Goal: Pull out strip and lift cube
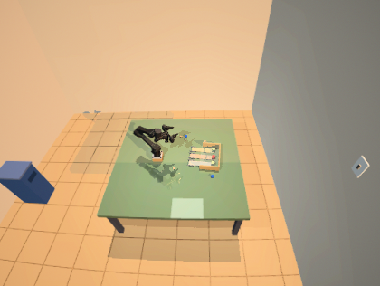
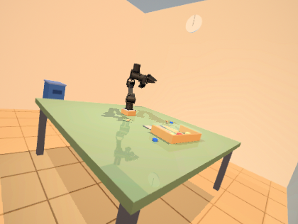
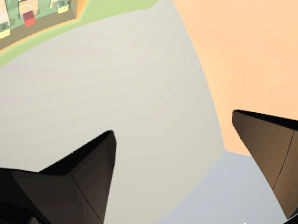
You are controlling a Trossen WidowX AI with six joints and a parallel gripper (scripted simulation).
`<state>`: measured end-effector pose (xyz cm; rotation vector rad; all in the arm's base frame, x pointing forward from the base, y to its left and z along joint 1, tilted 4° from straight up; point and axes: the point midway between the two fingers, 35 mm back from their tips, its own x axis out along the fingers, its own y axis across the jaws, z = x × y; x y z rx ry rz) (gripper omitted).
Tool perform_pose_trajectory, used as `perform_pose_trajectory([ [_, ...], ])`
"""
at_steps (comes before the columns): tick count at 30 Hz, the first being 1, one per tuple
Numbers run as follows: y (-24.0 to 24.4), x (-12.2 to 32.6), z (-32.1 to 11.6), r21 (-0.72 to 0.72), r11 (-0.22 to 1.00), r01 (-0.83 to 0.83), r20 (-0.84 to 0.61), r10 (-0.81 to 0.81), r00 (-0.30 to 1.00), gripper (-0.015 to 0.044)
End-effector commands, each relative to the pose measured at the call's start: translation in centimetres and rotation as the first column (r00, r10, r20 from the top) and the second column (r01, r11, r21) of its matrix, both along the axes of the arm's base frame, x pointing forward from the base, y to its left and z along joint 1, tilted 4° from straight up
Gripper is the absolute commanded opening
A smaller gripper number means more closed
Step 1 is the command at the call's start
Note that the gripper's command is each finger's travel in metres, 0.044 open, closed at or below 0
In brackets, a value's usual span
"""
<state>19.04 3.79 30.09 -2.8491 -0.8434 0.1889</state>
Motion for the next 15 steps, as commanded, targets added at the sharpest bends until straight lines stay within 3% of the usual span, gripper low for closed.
perform_pose_trajectory([
  [1, 0.0, 0.1, 0.0, 0.013, 1.0, 0.004, -0.011, -0.004, 1.0, 0.04],
  [4, -0.6, 1.3, -0.7, 0.196, 0.977, 0.08, -0.17, -0.046, 0.984, 0.04],
  [8, -1.4, 3.2, -2.0, 0.455, 0.848, 0.274, -0.429, -0.061, 0.901, 0.04],
  [12, -2.0, 5.1, -3.5, 0.605, 0.618, 0.503, -0.635, -0.007, 0.772, 0.04],
  [15, -2.3, 6.4, -4.7, 0.634, 0.398, 0.663, -0.741, 0.068, 0.668, 0.04],
])
